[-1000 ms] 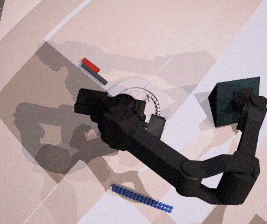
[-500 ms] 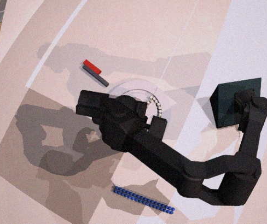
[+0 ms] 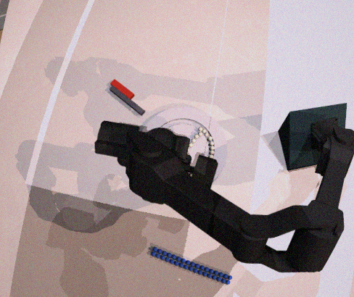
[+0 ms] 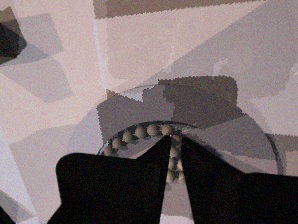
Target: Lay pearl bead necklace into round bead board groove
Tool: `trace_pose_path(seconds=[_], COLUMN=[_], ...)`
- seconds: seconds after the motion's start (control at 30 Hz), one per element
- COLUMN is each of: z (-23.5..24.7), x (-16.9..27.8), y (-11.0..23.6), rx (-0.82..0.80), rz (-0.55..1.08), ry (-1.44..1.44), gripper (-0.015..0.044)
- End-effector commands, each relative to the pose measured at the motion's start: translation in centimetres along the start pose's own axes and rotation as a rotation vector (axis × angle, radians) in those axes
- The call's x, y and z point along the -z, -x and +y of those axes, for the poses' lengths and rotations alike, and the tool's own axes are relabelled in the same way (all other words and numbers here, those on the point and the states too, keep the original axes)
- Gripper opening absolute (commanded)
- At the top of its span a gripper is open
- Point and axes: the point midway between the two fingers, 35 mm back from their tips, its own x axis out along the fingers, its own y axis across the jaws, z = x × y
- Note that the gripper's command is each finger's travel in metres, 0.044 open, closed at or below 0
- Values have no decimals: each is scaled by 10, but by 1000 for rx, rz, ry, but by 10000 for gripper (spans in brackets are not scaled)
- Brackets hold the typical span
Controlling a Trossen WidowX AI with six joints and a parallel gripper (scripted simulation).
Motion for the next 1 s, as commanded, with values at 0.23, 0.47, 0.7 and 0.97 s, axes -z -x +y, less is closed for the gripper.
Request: trace_pose_path(seconds=[0.23,0.47,0.7,0.97], z=[-5,-5,-5,-5], x=[-6,-5,-5,-5], y=[-4,-4,-4,0], rx=[1,2,2,0], rz=[-7,-1,-1,-6], ry=[-5,2,2,-5], gripper=[0,105,289,440])
